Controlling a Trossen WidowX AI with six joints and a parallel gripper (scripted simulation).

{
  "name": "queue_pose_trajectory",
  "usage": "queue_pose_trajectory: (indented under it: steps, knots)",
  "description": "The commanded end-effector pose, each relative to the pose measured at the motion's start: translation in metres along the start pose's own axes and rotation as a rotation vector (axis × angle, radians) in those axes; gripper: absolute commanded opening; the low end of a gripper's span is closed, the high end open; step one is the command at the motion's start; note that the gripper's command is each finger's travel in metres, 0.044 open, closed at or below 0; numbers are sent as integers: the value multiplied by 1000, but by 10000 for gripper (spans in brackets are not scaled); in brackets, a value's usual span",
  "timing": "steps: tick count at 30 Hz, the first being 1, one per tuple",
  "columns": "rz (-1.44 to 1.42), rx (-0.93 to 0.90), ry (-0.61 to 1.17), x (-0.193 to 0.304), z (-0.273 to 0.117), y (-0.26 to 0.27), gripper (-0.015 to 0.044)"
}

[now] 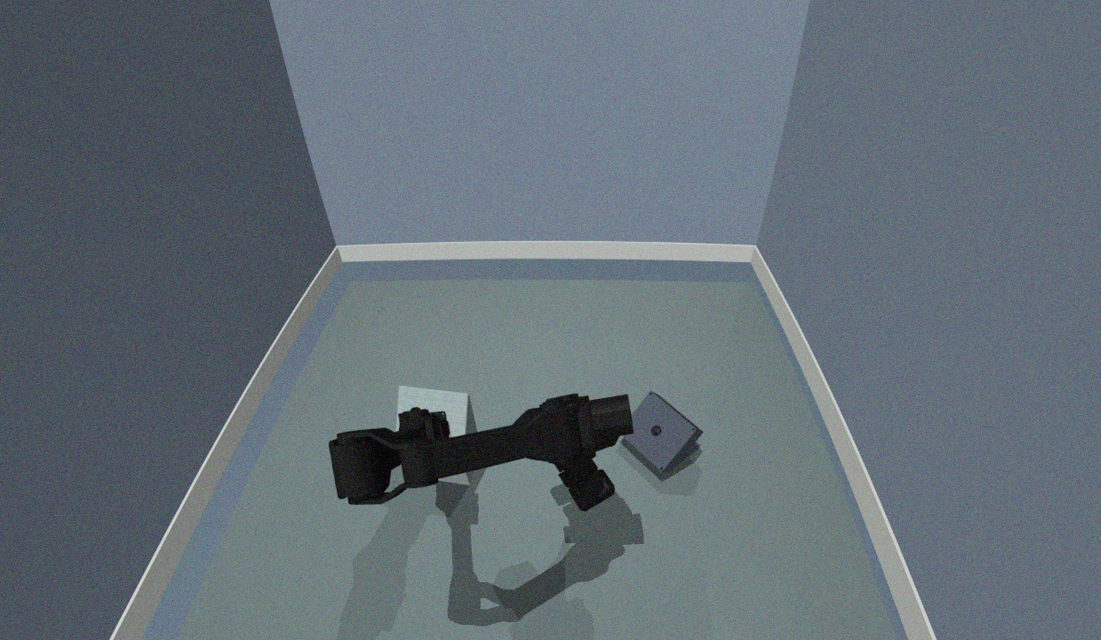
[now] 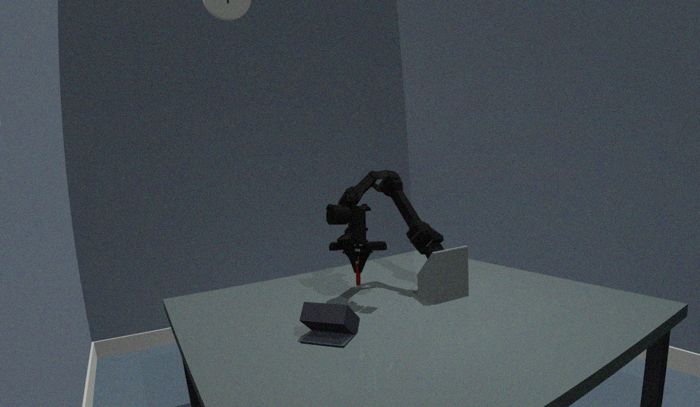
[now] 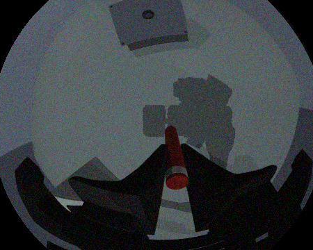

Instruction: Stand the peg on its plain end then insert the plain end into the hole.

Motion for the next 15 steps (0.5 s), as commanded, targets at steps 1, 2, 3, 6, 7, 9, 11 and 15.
queue_pose_trajectory:
  steps: [1,2,3,6,7,9,11,15]
  knots:
    - [-26,-1,-33,-7,1,1,0]
    - [-33,-1,-41,-9,1,1,0]
    - [-39,0,-50,-11,1,0,0]
    - [-58,3,-76,-17,1,0,0]
    - [-65,4,-84,-19,1,0,0]
    - [-78,6,-101,-22,1,0,0]
    - [-91,9,-119,-26,1,0,0]
    - [-118,16,-153,-33,1,-1,0]
Point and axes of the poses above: the point midway between the two fingers, 35 mm back from their tips, its own z axis out along the fingers, its own y axis across the jaws, x = y × z, the point moved 3 cm from there along -z, back along the fingers, and after that the axes turned 14 degrees about -z, right-handed, at the moved point
